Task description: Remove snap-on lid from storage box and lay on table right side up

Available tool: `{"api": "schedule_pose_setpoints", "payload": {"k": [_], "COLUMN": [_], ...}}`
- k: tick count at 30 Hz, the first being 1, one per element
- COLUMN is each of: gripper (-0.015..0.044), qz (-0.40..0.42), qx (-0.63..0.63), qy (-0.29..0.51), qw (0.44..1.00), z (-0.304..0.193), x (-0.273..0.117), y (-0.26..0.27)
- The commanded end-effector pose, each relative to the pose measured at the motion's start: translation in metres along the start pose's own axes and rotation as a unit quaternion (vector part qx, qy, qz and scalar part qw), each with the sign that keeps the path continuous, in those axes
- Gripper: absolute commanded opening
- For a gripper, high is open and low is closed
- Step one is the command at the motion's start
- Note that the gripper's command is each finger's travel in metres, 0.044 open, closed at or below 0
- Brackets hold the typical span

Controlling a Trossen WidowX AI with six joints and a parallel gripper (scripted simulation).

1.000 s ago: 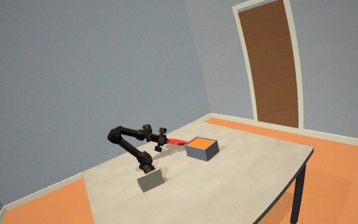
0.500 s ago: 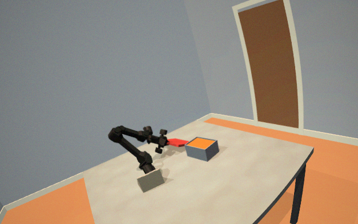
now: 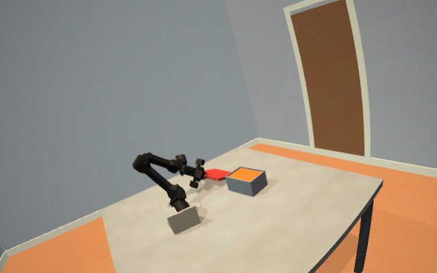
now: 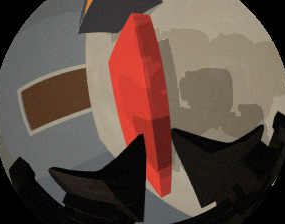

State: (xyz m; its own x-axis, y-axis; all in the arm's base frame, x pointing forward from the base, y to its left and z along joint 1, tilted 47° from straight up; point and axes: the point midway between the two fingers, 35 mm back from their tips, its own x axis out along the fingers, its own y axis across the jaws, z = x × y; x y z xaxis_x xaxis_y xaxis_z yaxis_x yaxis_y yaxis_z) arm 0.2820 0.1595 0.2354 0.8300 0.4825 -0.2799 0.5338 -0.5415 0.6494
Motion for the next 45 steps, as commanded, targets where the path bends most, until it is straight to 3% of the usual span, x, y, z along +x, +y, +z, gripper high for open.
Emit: {"api": "schedule_pose_setpoints", "payload": {"k": [1, 3, 5, 12, 45], "gripper": [0.0210, 0.0262, 0.0275, 0.0440, 0.0440], "qz": [0.000, 0.000, 0.000, 0.000, -0.001], "qx": [0.002, 0.002, 0.002, 0.002, 0.004], "qy": [0.001, 0.001, 0.001, 0.001, 0.000], "qw": [1.000, 1.000, 1.000, 1.000, 1.000], "z": [-0.002, -0.002, -0.002, 0.000, -0.002], "x": [-0.001, -0.001, -0.001, -0.010, -0.057], "y": [0.002, 0.002, 0.002, -0.008, -0.037]}}
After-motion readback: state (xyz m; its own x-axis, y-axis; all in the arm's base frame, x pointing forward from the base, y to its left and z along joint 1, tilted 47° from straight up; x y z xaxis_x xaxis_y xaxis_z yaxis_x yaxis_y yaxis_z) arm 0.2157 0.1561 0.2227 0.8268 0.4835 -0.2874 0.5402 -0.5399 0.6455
